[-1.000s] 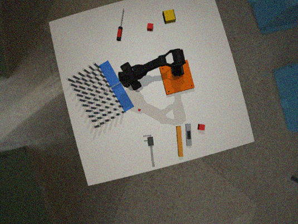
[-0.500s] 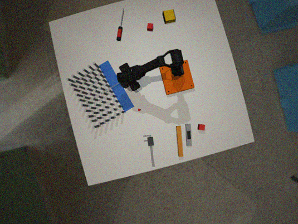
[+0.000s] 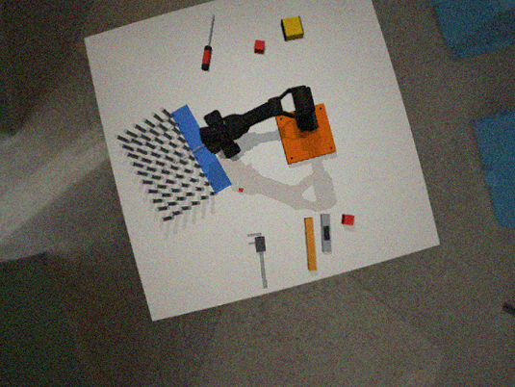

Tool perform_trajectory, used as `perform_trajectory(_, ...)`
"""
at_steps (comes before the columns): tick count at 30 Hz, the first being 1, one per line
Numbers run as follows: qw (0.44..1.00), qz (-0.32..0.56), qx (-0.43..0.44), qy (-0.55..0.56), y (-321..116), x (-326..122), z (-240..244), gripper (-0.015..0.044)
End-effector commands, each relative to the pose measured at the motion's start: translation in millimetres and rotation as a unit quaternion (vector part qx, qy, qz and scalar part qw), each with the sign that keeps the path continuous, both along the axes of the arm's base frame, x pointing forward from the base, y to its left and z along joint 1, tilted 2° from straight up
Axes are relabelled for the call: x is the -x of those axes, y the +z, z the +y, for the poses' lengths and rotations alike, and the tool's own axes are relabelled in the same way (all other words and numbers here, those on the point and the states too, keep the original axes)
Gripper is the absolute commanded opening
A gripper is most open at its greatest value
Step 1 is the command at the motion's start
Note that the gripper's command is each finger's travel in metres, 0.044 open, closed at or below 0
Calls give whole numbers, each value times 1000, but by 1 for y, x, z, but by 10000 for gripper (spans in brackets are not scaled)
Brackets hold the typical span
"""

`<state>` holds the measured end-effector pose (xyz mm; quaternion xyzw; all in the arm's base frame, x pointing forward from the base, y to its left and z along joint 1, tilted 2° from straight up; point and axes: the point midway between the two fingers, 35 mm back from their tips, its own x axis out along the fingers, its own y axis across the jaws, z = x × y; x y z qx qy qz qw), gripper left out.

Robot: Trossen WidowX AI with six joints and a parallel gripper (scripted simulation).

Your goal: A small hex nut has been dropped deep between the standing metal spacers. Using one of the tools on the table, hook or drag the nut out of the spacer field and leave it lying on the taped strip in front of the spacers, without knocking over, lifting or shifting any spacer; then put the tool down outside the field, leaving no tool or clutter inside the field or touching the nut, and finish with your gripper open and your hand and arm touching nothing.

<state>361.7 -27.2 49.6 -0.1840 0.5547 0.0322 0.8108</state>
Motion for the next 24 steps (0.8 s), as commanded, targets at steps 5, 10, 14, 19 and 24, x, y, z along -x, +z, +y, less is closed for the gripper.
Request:
perform_trajectory(5, 1000, -5, 2, -3, 3, -8, 1, 0)
perform_trajectory(10, 1000, -5, 2, -3, 3, -11, 2, 0)
perform_trajectory(14, 1000, -5, 2, -3, 4, -13, 2, 0)
perform_trajectory(19, 1000, -5, 2, -3, 4, -16, 3, 0)
perform_trajectory(24, 1000, -6, 1, -3, 4, -19, 4, 0)
